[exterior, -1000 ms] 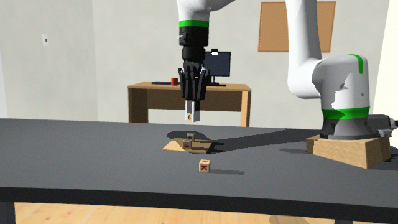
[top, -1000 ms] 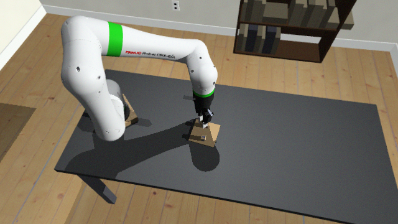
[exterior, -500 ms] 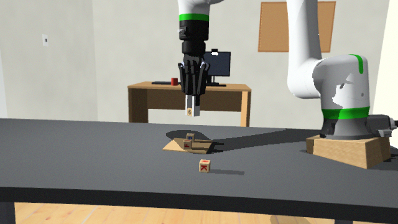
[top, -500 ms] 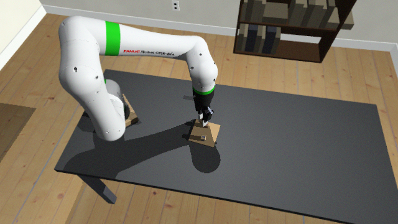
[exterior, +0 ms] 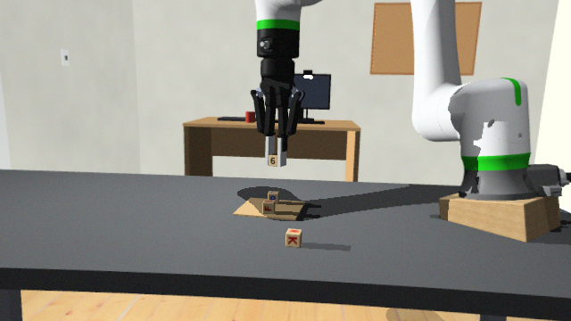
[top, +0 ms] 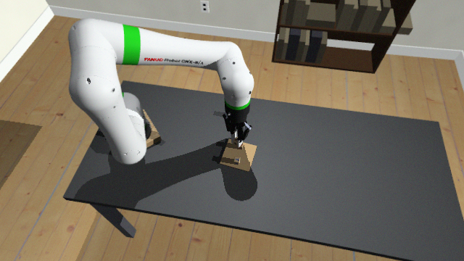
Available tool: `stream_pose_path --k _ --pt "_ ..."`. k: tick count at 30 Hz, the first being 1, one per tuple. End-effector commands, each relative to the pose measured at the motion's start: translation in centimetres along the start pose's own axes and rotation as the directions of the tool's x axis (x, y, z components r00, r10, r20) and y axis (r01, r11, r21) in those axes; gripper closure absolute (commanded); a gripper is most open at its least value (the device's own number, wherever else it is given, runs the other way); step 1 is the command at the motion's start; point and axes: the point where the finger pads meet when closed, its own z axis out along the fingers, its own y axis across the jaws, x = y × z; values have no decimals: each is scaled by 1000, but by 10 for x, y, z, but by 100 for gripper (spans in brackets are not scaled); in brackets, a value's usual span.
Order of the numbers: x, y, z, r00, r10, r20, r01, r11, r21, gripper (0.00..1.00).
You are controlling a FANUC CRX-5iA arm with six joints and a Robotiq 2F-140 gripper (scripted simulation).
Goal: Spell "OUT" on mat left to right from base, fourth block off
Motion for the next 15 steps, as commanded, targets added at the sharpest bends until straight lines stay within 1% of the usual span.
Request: stream_pose_path --k 1,6,14,15 --pt "0 -1 0 990 -139 6 139 990 -5 87" --pt "-1 -1 0 965 -261 6 261 965 -4 87" --pt "-1 -2 0 890 -455 7 455 890 -3 87" --pt "-1 -2 0 890 -455 7 455 890 -3 87"
